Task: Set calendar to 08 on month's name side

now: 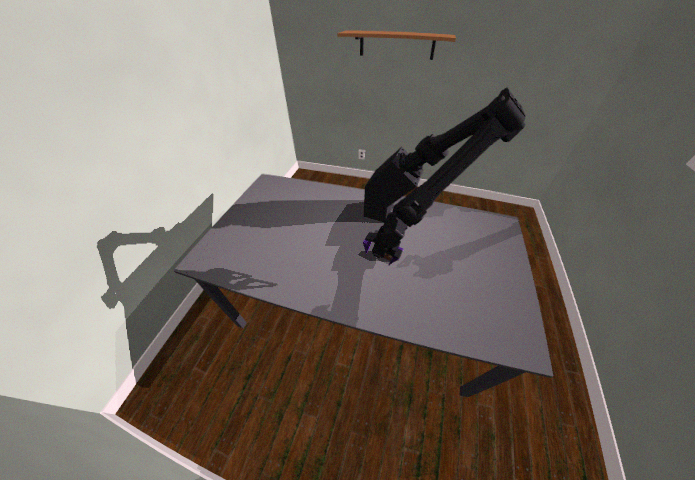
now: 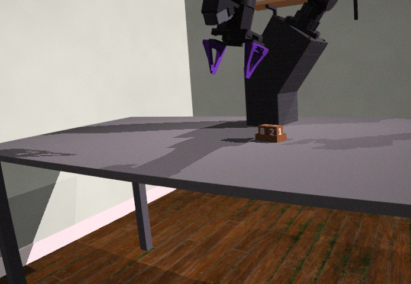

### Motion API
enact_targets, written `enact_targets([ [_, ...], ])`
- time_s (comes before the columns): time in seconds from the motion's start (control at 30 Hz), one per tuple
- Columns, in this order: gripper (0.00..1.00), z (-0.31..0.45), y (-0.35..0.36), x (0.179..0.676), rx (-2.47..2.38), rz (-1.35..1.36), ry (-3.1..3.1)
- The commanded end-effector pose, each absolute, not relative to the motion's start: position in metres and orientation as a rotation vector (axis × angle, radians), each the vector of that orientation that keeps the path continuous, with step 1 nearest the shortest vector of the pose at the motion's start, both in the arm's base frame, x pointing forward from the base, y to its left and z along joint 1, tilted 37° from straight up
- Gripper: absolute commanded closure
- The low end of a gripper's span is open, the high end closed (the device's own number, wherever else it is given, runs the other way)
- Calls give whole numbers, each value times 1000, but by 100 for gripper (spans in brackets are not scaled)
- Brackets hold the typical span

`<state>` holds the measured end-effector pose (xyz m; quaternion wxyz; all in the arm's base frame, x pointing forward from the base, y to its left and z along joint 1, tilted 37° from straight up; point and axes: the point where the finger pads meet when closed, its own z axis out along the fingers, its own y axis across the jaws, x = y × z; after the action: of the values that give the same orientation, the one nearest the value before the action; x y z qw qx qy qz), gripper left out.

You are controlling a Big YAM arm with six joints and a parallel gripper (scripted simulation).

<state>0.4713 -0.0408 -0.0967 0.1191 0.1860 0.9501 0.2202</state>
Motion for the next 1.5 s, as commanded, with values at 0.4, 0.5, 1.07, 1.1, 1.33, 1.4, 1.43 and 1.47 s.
enact_targets([
  [0.4, 0, -110, 0, 327, 644, 959, 2809],
  [0.5, 0, -110, 1, 325, 653, 964, 2819],
  [1.07, 0, -118, 15, 321, 888, 991, 2825],
  [1.1, 0, -124, 17, 318, 974, 999, 2827],
  [1.33, 0, -135, 24, 313, 1379, 1010, 2763],
  [1.4, 0, -133, 24, 320, 1521, 1012, 2705],
  [1.43, 0, -137, 26, 318, 1577, 1011, 2695],
  [1.47, 0, -139, 26, 317, 1609, 1010, 2689],
])
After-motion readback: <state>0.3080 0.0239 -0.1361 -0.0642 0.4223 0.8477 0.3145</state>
